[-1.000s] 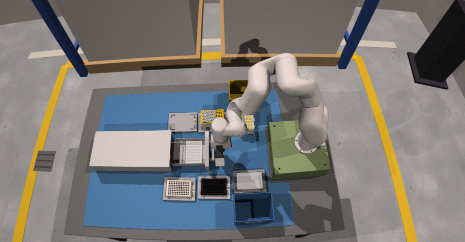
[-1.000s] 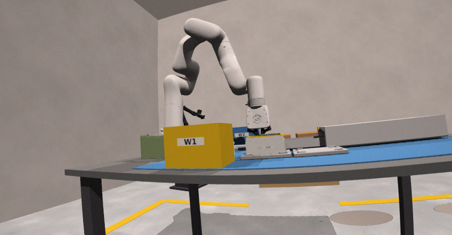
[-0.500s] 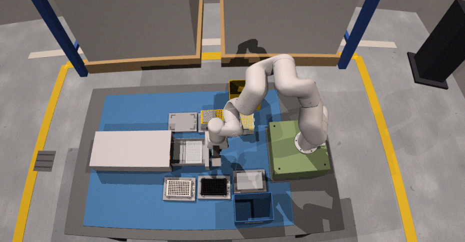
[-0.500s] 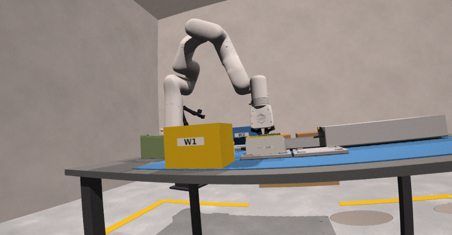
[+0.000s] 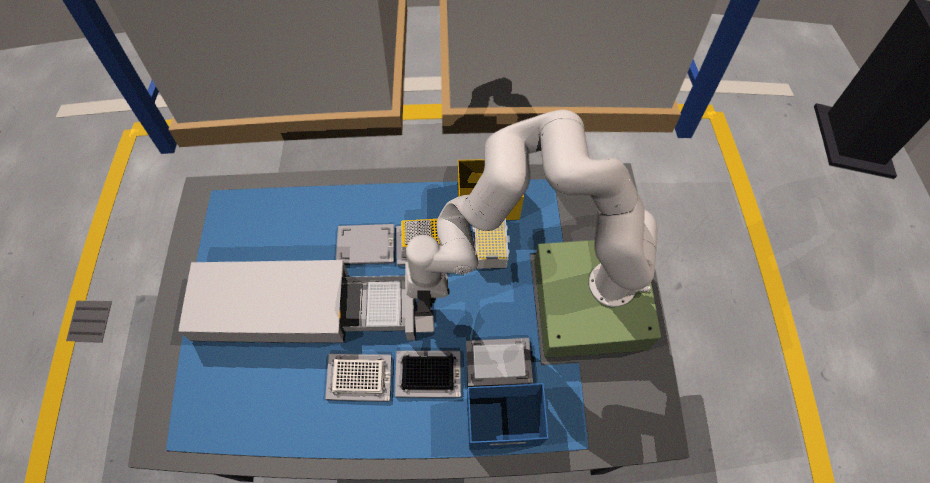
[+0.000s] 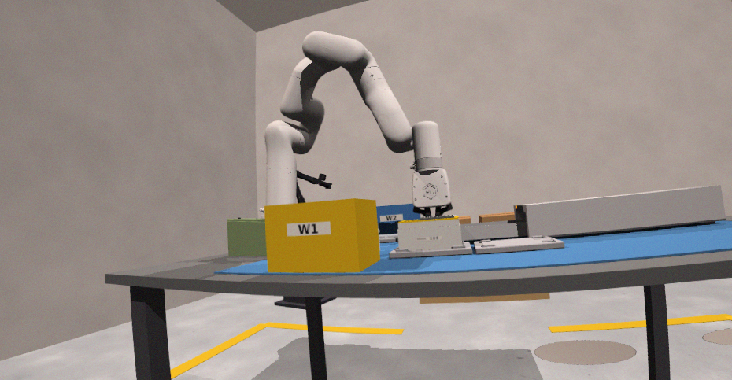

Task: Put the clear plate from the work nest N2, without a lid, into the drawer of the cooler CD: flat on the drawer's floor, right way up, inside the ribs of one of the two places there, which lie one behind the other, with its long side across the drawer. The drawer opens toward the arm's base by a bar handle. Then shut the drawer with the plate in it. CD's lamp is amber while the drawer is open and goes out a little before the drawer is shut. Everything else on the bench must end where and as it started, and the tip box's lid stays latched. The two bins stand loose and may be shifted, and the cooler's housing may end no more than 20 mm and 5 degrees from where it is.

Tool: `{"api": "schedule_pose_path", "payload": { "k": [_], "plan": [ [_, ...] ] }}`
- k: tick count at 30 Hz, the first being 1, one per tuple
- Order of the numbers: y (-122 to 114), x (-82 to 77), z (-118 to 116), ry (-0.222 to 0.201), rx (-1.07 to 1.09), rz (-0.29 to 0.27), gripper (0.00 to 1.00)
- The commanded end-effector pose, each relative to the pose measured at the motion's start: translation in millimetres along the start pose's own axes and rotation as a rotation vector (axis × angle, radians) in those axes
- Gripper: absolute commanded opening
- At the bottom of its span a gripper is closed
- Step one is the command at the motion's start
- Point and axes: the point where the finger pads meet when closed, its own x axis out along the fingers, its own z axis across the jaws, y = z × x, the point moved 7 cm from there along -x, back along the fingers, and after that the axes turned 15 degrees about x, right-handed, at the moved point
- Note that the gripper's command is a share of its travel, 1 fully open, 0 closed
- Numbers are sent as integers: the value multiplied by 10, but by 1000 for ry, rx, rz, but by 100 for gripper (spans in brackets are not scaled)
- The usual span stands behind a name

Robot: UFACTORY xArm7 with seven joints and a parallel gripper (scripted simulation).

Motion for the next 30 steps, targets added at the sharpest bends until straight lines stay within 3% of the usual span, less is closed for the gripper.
{"api": "schedule_pose_path", "payload": {
  "k": [1, 30],
  "plan": [
    [6, -18, 22, -6, 0, 1, 0],
    [115, -21, 430, -6, 0, 1, 0]
  ]
}}
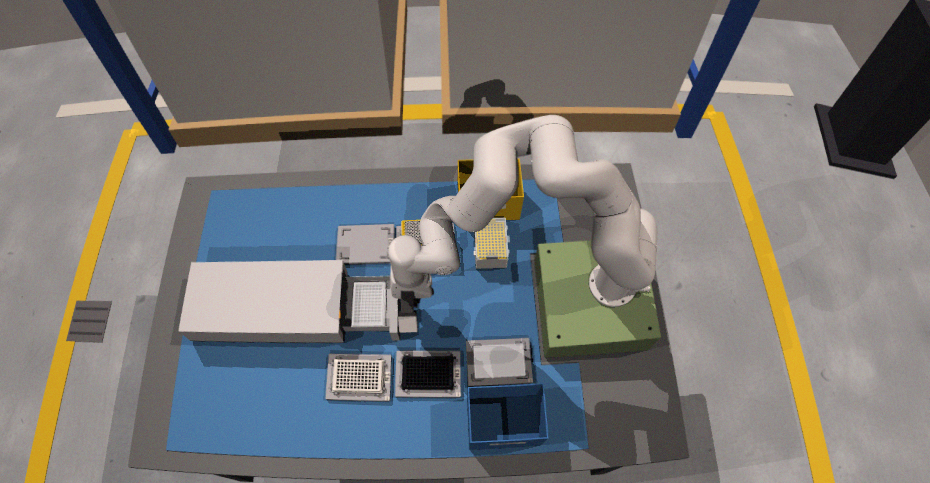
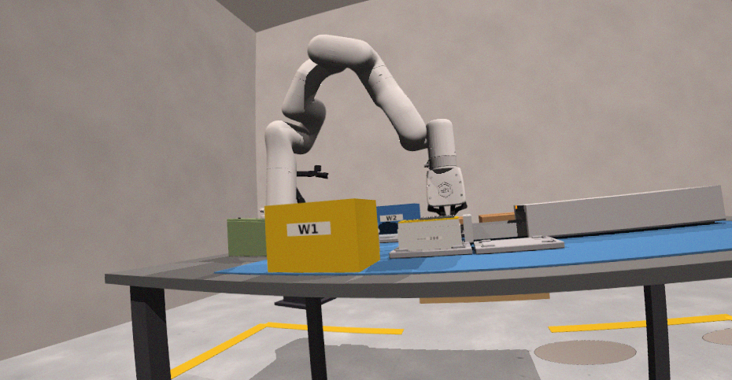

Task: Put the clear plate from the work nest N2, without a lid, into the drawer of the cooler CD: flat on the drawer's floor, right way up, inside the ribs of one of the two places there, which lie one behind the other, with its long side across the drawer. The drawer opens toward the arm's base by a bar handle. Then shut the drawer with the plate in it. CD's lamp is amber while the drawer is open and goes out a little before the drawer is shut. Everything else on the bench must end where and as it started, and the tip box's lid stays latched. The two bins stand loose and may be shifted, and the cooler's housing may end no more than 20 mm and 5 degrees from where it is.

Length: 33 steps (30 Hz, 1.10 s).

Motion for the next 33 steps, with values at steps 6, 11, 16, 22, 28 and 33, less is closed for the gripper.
{"api": "schedule_pose_path", "payload": {
  "k": [6, 11, 16, 22, 28, 33],
  "plan": [
    [31, -18, 116, -5, 0, 1, 0],
    [52, -19, 196, -5, 0, 1, 0],
    [74, -20, 277, -5, 0, 1, 0],
    [91, -20, 341, -5, 0, 1, 0],
    [114, -21, 426, -5, 0, 1, 0],
    [136, -21, 507, -6, 0, 1, 0]
  ]
}}
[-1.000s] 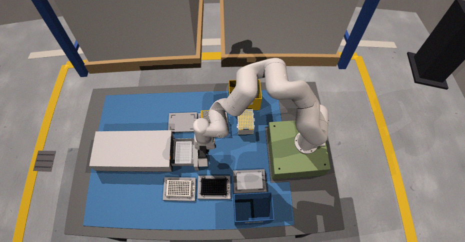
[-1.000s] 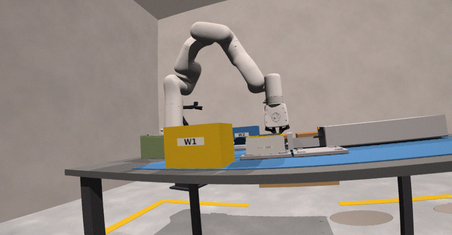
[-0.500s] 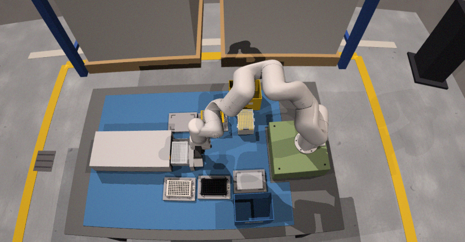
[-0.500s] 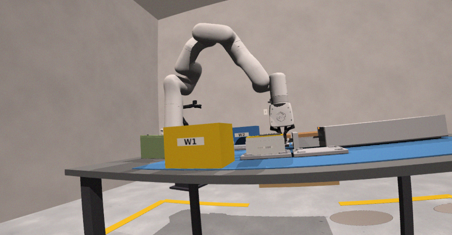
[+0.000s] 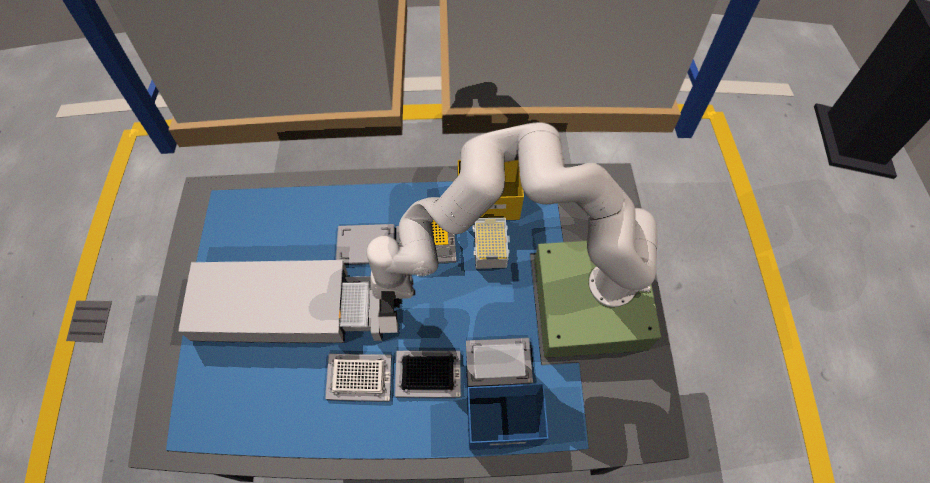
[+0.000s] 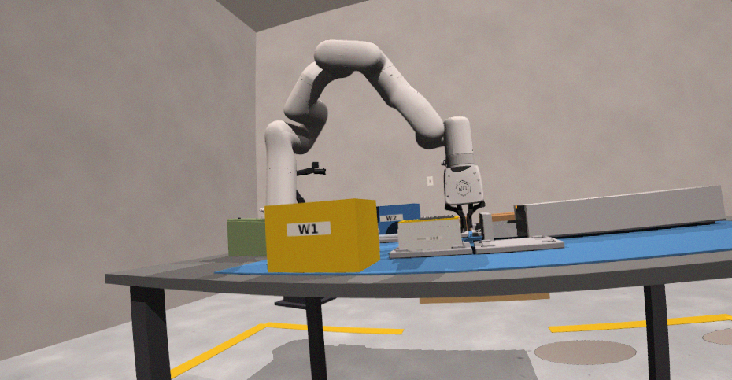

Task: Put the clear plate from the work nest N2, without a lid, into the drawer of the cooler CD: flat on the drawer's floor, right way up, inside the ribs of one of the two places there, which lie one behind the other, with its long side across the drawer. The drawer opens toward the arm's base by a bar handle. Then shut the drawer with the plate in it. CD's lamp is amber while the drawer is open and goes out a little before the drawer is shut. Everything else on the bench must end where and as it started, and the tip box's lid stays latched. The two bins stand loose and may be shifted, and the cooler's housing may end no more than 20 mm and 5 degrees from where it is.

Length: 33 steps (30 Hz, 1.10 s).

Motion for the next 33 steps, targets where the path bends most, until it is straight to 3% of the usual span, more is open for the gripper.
{"api": "schedule_pose_path", "payload": {
  "k": [1, 33],
  "plan": [
    [19, -20, 71, -5, 0, 1, 0],
    [133, -24, 494, -5, 0, 1, 0]
  ]
}}
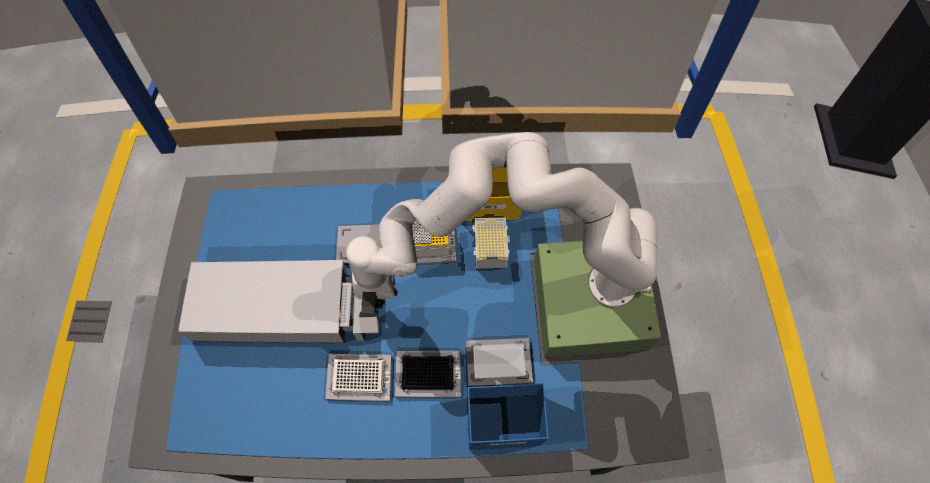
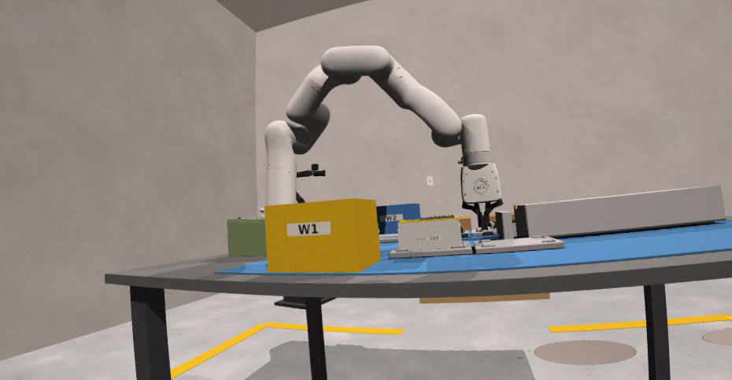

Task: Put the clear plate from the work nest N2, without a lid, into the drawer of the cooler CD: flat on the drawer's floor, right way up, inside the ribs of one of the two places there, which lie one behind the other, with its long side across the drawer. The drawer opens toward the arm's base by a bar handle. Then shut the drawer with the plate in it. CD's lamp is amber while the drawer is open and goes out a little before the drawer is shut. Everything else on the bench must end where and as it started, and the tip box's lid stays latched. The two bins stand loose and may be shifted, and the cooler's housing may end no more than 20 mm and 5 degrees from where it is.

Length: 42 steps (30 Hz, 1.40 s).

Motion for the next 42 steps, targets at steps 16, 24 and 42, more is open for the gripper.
{"api": "schedule_pose_path", "payload": {
  "k": [16, 24, 42],
  "plan": [
    [68, -25, 253, -5, 0, 1, 0],
    [94, -26, 350, -5, 0, 1, 0],
    [98, -26, 367, -5, 0, 1, 0]
  ]
}}
